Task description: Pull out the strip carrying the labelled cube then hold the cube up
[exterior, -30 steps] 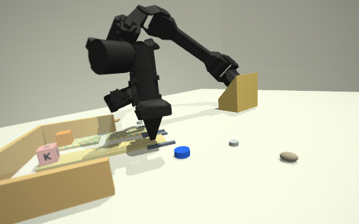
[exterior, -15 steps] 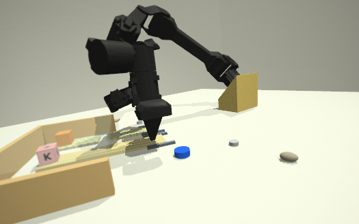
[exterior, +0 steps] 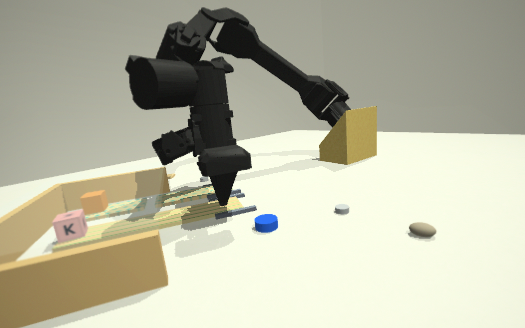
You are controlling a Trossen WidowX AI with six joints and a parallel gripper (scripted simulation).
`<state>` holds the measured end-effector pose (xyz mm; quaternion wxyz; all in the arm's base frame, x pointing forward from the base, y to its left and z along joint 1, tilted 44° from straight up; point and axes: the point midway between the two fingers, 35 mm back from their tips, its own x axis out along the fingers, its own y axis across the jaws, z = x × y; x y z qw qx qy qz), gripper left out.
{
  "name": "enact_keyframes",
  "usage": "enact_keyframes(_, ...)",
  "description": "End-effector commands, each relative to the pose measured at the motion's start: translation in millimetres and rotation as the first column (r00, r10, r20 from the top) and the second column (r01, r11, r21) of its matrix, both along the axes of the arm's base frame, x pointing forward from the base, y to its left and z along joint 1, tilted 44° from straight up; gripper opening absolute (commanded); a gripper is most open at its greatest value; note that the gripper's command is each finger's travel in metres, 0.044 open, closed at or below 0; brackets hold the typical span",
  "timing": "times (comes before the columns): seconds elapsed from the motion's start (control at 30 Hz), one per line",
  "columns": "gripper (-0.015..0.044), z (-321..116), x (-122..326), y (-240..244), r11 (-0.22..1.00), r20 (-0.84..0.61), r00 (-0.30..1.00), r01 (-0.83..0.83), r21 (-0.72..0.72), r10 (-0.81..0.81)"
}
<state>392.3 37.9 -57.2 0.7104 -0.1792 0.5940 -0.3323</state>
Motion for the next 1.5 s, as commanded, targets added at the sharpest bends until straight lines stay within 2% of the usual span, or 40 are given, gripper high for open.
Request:
enact_keyframes(0.0, 0.0000, -1, 0, -3, 1.000, -0.002, 1.000, 0.001, -0.004, -0.001)
enact_keyframes(1.17, 0.0000, -4, 2, -5, 1.000, -0.002, 1.000, 0.001, -0.004, -0.001)
enact_keyframes(1.47, 0.0000, -8, -10, -2, 1.000, -0.002, 1.000, 0.001, -0.003, -0.001)
